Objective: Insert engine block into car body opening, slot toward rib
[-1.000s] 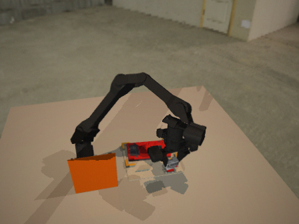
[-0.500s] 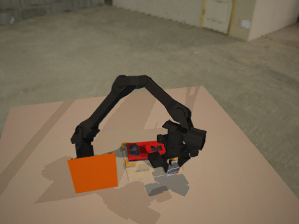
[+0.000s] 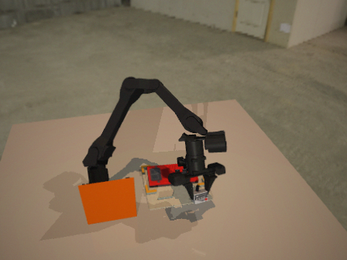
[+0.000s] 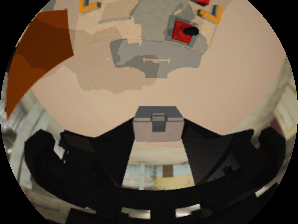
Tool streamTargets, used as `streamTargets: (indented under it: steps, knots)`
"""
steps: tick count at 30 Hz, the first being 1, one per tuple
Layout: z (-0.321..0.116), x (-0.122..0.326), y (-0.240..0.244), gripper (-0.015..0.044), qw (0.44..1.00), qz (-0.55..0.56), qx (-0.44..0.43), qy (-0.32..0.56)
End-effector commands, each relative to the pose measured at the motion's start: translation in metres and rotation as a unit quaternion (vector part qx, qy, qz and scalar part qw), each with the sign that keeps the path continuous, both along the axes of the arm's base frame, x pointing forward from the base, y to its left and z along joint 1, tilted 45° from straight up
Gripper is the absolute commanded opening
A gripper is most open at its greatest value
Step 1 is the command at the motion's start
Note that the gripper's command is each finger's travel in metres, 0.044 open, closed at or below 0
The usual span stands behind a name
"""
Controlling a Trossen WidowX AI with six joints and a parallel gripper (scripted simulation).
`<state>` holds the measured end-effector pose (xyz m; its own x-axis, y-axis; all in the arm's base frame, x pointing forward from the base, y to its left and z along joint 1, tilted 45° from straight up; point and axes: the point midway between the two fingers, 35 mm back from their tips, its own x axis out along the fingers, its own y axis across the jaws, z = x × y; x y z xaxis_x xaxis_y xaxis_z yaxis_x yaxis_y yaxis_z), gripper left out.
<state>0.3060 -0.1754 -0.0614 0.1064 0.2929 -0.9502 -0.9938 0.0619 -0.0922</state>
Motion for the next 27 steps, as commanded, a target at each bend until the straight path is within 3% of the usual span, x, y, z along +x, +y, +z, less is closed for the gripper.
streamTargets:
  steps: [1, 6, 27]
  knots:
    - [0.002, 0.000, 0.003, 0.0000, 0.998, -0.009, -0.062, 0.004]
    - [0.005, 0.000, 0.008, 0.0000, 0.991, -0.022, -0.134, 0.001]
    - [-0.016, 0.005, 0.034, 0.0000, 0.979, -0.030, -0.203, 0.005]
